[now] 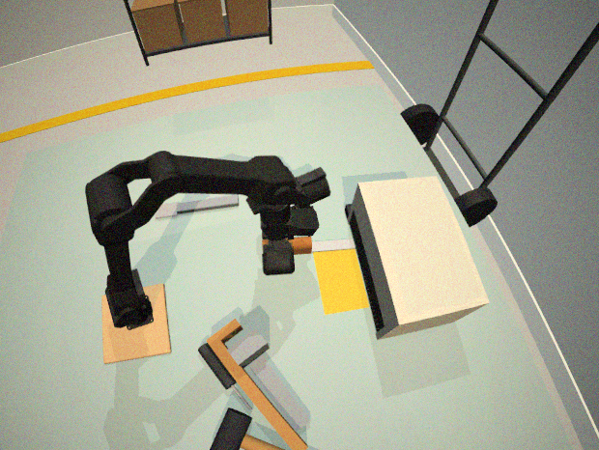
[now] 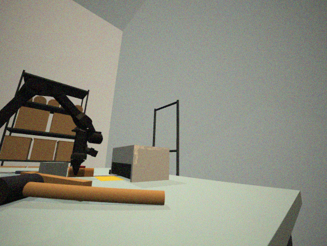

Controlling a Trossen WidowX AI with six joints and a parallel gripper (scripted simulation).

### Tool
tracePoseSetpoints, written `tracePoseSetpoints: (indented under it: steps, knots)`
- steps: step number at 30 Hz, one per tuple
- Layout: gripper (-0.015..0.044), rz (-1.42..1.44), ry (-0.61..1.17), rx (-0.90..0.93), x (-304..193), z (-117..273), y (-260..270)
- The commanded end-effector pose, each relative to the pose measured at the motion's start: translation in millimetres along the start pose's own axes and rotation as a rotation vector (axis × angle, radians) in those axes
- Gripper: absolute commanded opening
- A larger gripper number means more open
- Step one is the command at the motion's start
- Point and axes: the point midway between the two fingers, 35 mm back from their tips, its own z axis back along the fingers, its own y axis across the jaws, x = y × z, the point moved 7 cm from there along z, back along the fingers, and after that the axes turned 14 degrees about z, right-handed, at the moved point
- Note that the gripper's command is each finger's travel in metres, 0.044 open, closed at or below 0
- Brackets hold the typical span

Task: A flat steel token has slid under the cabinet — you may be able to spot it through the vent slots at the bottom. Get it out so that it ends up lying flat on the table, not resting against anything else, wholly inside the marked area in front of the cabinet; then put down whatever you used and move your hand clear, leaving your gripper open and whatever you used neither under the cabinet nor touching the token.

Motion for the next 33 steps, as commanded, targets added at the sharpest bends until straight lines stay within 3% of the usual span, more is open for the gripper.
tracePoseSetpoints:
  steps: [1,33]
  knots:
    - [0.0000,0.004,-0.006,-0.001,6,1,-2]
    - [0.0000,0.004,-0.008,-0.001,36,1,-9]
